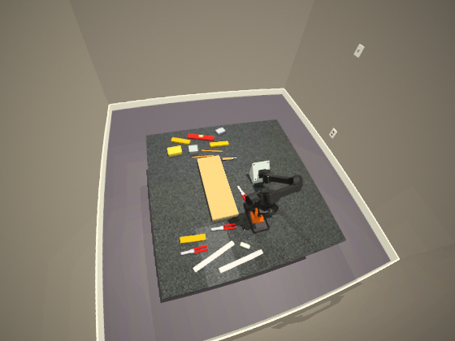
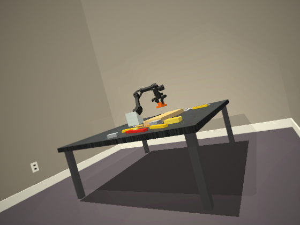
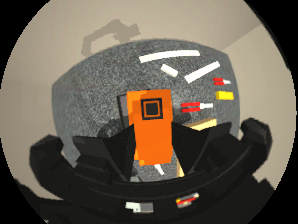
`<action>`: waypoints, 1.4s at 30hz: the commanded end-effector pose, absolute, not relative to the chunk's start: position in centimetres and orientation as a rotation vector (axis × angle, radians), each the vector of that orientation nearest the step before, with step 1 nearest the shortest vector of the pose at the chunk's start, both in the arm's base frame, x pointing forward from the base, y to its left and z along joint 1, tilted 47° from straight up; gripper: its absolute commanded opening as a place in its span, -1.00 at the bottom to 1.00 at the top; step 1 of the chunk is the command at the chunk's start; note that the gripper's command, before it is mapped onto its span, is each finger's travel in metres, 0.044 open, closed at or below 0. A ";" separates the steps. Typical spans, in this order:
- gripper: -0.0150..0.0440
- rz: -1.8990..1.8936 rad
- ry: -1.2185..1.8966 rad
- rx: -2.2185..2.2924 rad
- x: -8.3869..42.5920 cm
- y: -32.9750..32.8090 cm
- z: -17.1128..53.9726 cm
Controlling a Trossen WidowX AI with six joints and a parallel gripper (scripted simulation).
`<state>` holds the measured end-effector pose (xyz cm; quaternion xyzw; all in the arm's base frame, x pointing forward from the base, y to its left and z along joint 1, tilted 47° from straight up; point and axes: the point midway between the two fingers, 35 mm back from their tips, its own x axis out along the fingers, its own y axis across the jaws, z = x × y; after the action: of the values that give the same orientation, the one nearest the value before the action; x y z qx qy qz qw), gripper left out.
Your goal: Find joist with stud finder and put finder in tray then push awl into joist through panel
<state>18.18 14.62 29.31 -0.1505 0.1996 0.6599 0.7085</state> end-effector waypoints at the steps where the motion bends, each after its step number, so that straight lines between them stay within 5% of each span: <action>1: -0.49 1.507 0.387 -0.362 16.1 15.2 29.8; 42: -0.49 1.540 0.373 -0.409 15.2 18.2 26.8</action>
<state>15.19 18.02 26.94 -0.1818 0.1661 0.6883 0.6824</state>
